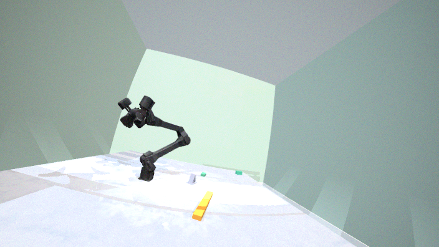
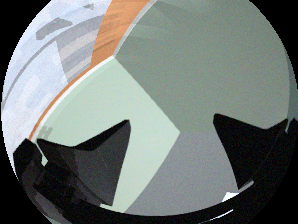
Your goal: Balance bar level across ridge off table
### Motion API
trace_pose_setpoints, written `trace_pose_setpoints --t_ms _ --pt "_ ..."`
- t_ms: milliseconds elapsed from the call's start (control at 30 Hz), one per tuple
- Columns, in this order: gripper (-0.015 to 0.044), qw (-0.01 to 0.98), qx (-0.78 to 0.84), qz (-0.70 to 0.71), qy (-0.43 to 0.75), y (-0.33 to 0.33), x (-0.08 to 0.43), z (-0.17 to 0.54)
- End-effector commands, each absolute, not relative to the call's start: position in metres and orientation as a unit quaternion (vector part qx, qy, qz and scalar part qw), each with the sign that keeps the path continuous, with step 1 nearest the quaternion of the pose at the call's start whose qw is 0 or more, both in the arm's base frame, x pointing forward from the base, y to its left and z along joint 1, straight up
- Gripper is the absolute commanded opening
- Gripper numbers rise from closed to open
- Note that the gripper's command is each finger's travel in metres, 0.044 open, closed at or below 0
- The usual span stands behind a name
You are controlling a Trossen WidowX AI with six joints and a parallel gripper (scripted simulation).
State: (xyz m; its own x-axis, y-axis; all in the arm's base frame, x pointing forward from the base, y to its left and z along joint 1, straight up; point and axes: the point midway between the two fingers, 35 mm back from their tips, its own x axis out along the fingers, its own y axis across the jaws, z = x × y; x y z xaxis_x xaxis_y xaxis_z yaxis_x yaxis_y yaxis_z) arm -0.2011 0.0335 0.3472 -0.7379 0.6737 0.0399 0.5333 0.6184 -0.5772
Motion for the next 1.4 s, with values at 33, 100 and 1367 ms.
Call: trace_pose_setpoints --t_ms 33,100,1367 --pt "0.0347 0.126 -0.335 0.276 -0.892 0.032 -0.202 0.347" --pt "0.0315 0.122 -0.324 0.276 -0.897 0.027 -0.205 0.348" --pt "0.0315 -0.097 0.093 0.218 -0.967 -0.210 -0.209 0.331"
